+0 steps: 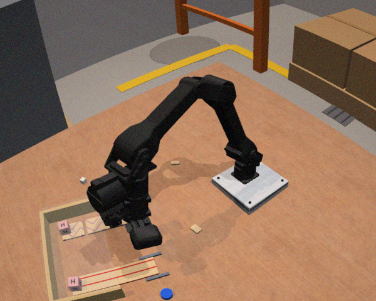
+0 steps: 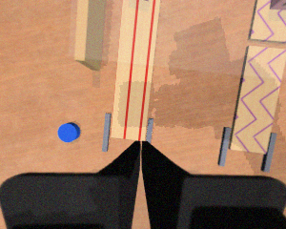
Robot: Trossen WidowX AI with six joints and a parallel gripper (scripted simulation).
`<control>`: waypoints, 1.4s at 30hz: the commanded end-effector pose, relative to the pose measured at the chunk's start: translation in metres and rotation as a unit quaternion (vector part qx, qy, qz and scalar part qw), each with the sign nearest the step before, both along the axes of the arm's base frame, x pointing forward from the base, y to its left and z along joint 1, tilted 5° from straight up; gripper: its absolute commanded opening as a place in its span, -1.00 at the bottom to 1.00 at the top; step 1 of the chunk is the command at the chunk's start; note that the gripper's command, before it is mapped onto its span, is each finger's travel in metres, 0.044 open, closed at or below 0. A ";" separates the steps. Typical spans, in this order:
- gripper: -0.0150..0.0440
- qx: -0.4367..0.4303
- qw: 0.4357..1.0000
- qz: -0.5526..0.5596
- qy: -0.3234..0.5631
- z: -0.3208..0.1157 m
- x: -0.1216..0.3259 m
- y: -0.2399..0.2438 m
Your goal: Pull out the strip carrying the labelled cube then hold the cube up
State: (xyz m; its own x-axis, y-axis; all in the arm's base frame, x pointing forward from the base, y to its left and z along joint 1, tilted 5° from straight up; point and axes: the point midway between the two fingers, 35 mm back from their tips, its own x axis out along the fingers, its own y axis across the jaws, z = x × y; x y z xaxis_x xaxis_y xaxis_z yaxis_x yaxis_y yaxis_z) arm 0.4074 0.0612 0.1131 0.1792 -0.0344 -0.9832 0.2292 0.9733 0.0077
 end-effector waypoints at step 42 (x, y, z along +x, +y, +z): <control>-0.49 -0.009 0.995 -0.037 0.092 -0.087 0.014 0.017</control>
State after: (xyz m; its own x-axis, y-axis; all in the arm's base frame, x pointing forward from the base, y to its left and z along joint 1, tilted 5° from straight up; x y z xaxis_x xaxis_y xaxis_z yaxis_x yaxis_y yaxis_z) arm 0.4223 0.0780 0.0329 -0.0030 -0.0616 -0.9981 0.2963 0.9532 -0.0597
